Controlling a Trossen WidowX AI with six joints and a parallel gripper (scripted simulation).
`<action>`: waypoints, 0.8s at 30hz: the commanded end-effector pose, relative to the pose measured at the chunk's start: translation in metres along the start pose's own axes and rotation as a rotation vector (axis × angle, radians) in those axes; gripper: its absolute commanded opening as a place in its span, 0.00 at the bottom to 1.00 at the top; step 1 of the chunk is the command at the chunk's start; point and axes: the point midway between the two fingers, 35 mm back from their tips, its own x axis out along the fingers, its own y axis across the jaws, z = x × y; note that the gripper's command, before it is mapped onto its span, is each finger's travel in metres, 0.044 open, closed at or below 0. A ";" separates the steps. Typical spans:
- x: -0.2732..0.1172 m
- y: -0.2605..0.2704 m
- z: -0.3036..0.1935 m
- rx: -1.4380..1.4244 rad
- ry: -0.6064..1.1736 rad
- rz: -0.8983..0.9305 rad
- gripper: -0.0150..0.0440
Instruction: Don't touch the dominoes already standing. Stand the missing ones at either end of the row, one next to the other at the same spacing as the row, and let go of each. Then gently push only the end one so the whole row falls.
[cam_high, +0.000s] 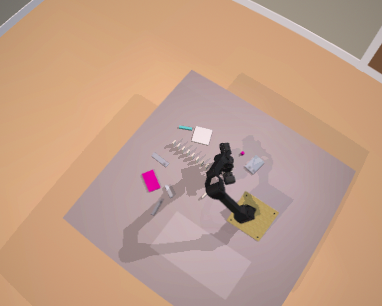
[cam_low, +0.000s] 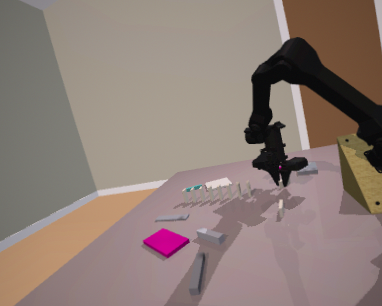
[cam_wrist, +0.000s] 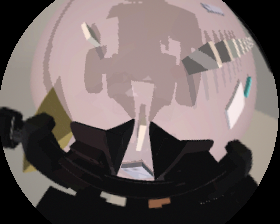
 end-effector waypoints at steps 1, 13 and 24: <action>0.000 0.000 0.001 0.004 -0.006 -0.002 0.29; -0.044 0.002 0.000 0.005 -0.004 -0.003 0.29; -0.155 0.010 -0.002 0.007 0.001 -0.004 0.29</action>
